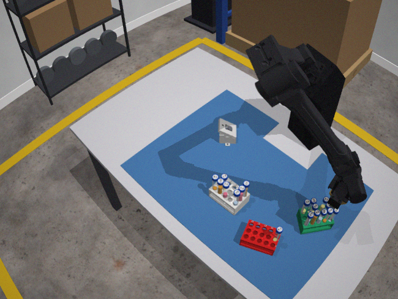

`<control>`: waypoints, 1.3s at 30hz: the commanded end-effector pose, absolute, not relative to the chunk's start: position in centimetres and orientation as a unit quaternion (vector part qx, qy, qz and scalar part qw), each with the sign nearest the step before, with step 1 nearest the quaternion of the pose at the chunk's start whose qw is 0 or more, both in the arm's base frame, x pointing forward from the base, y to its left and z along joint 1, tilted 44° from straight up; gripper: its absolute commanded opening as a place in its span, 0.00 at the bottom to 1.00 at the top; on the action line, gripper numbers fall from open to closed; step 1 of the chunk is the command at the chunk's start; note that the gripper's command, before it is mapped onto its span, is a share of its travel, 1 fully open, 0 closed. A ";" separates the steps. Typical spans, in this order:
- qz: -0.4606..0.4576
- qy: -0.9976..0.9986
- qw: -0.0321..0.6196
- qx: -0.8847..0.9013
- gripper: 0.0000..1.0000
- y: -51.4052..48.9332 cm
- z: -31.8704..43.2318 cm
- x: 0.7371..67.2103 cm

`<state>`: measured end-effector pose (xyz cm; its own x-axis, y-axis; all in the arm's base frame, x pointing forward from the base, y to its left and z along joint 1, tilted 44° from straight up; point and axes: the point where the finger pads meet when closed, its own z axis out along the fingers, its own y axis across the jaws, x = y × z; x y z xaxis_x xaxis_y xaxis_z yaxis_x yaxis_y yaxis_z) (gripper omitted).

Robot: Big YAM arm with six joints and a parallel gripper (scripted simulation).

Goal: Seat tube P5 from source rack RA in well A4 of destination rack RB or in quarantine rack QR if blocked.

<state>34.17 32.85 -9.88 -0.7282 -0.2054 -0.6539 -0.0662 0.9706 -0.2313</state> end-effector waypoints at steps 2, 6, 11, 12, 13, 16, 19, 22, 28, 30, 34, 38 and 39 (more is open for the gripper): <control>-0.094 0.924 0.363 -0.077 0.30 33.1 -10.2 34.5; -0.092 0.924 0.364 -0.076 0.30 33.2 -10.0 34.7; -0.093 0.924 0.363 -0.076 0.30 33.2 -10.3 34.9; -0.093 0.924 0.363 -0.076 0.30 33.2 -10.3 34.9; -0.093 0.924 0.363 -0.076 0.30 33.1 -10.1 34.8; -0.094 0.924 0.362 -0.077 0.30 33.0 -10.5 34.8; -0.094 0.924 0.362 -0.077 0.30 33.0 -10.6 34.9; -0.090 0.923 0.366 -0.074 0.30 33.3 -10.2 35.3; -0.094 0.924 0.363 -0.078 0.30 33.1 -10.8 35.1; -0.091 0.924 0.365 -0.073 0.30 33.0 -10.0 35.3; -0.090 0.924 0.365 -0.076 0.30 33.3 -10.3 34.9; -0.090 0.924 0.365 -0.076 0.00 33.2 -10.3 34.9; -0.090 0.924 0.365 -0.076 0.00 33.2 -10.3 34.9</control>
